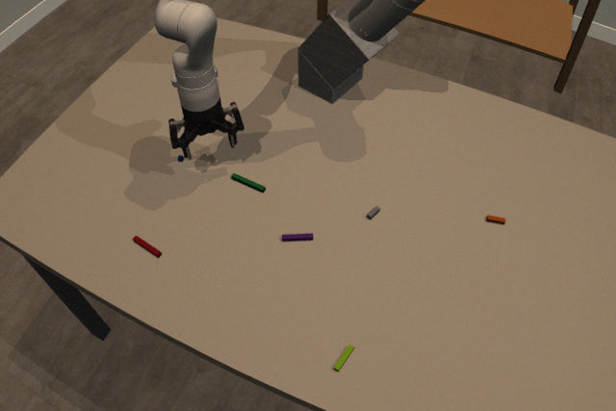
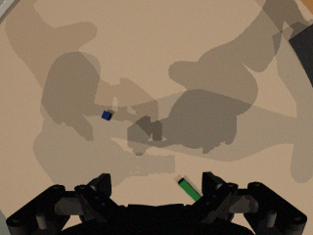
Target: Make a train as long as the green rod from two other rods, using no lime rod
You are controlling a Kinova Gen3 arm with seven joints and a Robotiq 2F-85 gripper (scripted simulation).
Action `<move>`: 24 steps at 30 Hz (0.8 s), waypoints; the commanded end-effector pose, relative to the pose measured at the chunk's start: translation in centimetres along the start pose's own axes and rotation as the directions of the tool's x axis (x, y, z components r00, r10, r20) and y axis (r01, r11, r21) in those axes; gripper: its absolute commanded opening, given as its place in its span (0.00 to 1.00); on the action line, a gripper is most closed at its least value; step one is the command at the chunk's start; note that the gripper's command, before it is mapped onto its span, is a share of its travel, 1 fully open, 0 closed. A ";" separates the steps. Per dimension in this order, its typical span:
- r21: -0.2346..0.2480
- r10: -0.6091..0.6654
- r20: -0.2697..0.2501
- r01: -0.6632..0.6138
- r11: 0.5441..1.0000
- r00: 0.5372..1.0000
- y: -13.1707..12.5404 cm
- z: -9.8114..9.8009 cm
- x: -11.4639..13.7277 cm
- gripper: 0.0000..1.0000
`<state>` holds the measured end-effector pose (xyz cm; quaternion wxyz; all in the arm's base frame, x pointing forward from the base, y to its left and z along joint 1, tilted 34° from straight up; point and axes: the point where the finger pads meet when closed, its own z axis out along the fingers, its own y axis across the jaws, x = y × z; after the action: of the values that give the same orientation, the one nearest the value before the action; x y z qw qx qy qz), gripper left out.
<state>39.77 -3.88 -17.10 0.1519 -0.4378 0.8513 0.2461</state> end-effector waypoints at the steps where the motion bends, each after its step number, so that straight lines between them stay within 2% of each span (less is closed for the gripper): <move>1: 0.002 0.000 0.000 0.000 1.000 1.000 -0.1 -0.1 0.0 1.00; 12: 0.000 -0.039 0.002 0.039 0.999 0.999 -0.3 0.0 -0.4 1.00; 18: -0.004 -0.154 0.007 0.154 0.988 0.988 -1.0 0.2 -1.4 1.00; 20: -0.004 -0.154 0.007 0.154 0.988 0.988 -1.0 0.2 -1.4 1.00; 24: -0.006 -0.274 0.013 0.274 0.962 0.962 -1.8 0.3 -2.5 1.00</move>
<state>42.02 -3.29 -16.66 0.1818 -0.5385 0.7903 0.2286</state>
